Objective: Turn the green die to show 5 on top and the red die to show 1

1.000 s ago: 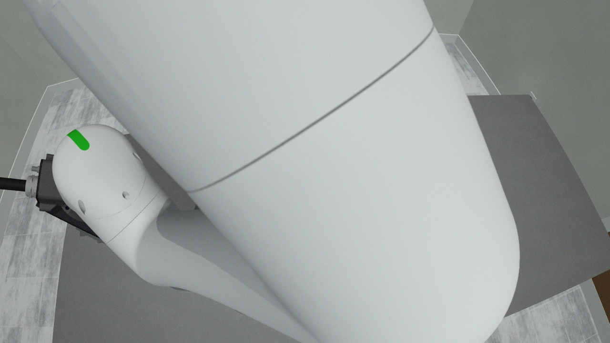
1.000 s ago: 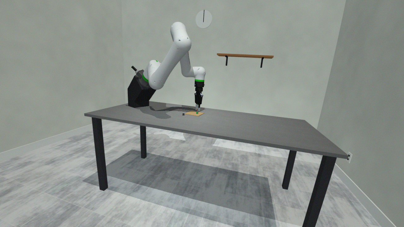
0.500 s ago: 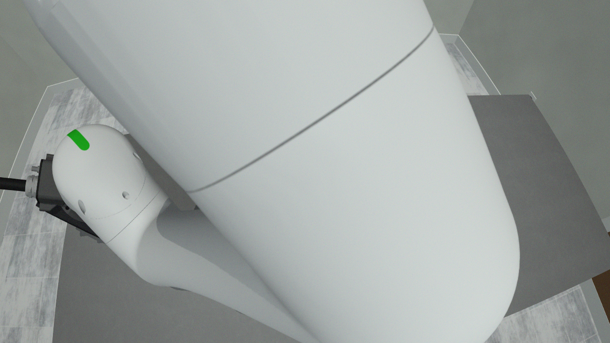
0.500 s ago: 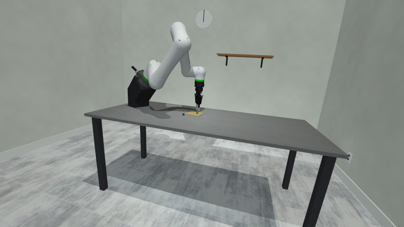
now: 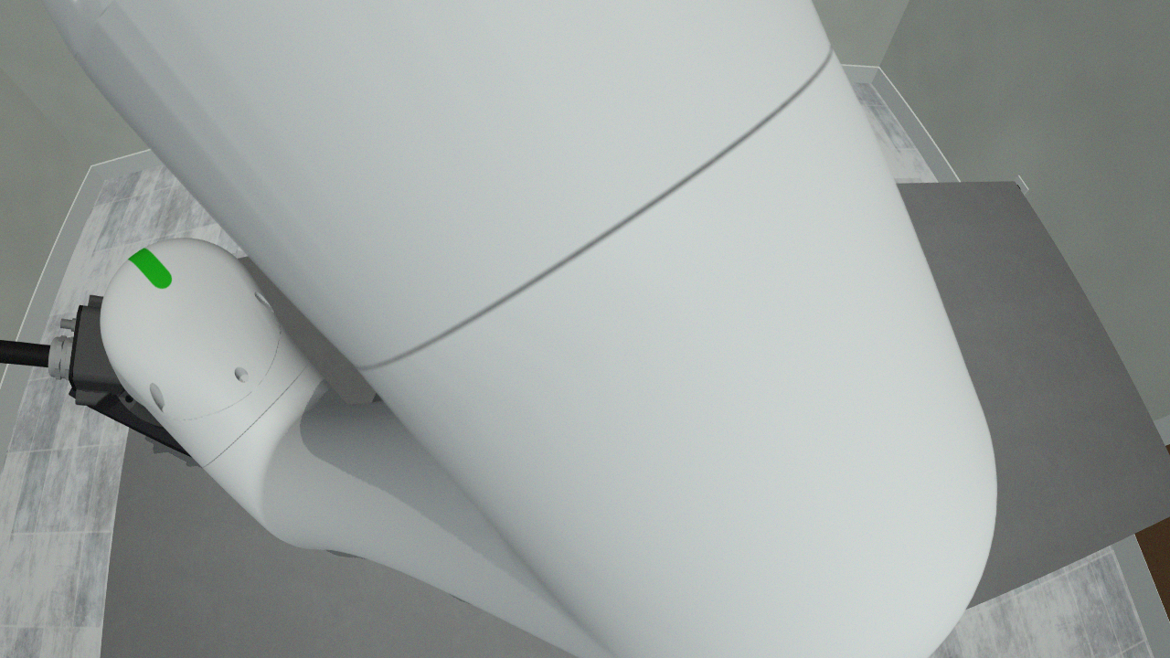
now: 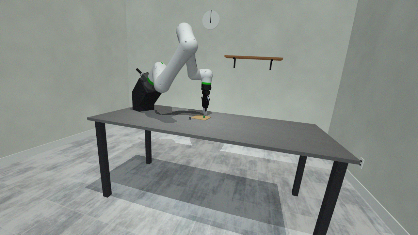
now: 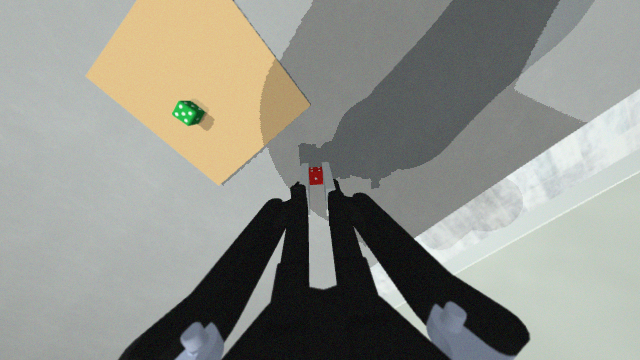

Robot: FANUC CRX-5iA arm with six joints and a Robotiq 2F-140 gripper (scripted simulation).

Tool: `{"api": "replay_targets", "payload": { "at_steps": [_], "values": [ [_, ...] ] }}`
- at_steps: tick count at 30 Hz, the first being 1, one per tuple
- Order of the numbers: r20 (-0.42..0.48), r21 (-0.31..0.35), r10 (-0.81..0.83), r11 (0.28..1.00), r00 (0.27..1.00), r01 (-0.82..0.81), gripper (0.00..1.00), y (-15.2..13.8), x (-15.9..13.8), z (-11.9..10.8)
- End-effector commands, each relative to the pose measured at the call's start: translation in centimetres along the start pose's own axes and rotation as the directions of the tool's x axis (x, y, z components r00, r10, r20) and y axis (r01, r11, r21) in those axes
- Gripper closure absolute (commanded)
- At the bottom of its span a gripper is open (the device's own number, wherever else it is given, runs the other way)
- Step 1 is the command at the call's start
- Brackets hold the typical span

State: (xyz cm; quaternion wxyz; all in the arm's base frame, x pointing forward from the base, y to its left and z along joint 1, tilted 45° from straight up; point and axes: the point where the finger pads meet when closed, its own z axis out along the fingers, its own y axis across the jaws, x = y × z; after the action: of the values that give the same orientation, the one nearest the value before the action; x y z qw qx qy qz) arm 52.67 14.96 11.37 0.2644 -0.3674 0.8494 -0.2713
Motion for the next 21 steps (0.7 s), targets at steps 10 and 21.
{"api": "replay_targets", "payload": {
  "at_steps": [10, 21],
  "values": [
    [0.000, 0.000, 0.000, 1.000, 1.000, 0.000, 0.93, 0.0, 0.0, -0.4],
    [0.000, 0.000, 0.000, 1.000, 1.000, 0.000, 0.93, 0.0, 0.0, -5.7]
  ]
}}
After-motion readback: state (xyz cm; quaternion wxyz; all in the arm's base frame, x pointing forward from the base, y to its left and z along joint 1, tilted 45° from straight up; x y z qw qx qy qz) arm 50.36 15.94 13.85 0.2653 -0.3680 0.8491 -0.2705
